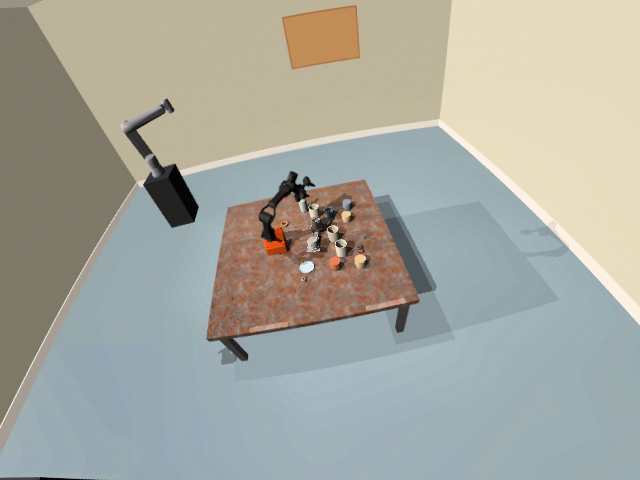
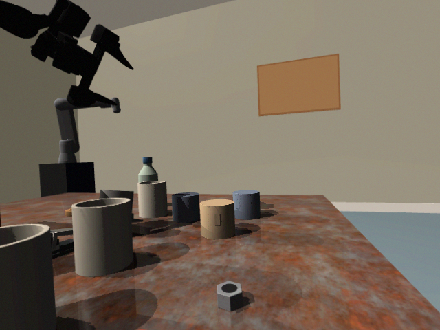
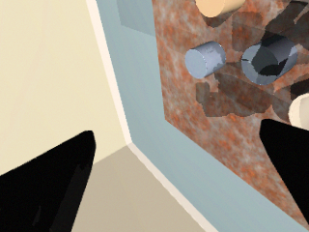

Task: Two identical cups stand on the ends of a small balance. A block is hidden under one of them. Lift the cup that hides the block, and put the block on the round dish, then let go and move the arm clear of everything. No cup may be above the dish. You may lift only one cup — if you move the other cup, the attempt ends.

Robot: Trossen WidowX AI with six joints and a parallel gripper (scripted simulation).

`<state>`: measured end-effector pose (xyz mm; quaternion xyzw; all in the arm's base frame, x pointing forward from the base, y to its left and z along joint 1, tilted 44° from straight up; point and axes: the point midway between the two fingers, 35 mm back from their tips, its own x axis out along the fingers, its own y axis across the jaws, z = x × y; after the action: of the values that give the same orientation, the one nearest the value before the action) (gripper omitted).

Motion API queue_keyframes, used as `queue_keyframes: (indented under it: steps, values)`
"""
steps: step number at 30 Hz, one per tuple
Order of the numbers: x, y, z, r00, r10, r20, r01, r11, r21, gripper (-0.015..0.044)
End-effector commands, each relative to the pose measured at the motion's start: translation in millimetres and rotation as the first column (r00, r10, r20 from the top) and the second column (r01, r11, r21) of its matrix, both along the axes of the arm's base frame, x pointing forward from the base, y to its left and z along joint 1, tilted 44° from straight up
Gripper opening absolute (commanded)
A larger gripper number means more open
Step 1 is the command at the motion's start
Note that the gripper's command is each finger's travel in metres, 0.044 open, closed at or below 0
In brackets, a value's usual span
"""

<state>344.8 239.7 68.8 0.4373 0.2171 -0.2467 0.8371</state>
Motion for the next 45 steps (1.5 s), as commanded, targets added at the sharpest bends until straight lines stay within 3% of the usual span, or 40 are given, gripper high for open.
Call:
queue_keyframes:
  steps: [1, 12, 24, 41, 45]
  values:
    - [-18, -15, -5, 0.997, 0.035, -0.065, -0.044, 0.989, -0.139, 0.0440]
    - [-58, -50, -9, 0.968, 0.095, -0.233, -0.188, 0.886, -0.423, 0.0440]
    - [-97, -90, -4, 0.901, 0.102, -0.422, -0.378, 0.661, -0.648, 0.0440]
    - [-141, -144, 19, 0.763, -0.003, -0.647, -0.631, 0.212, -0.746, 0.0440]
    - [-142, -145, 21, 0.757, -0.009, -0.653, -0.640, 0.193, -0.744, 0.0440]
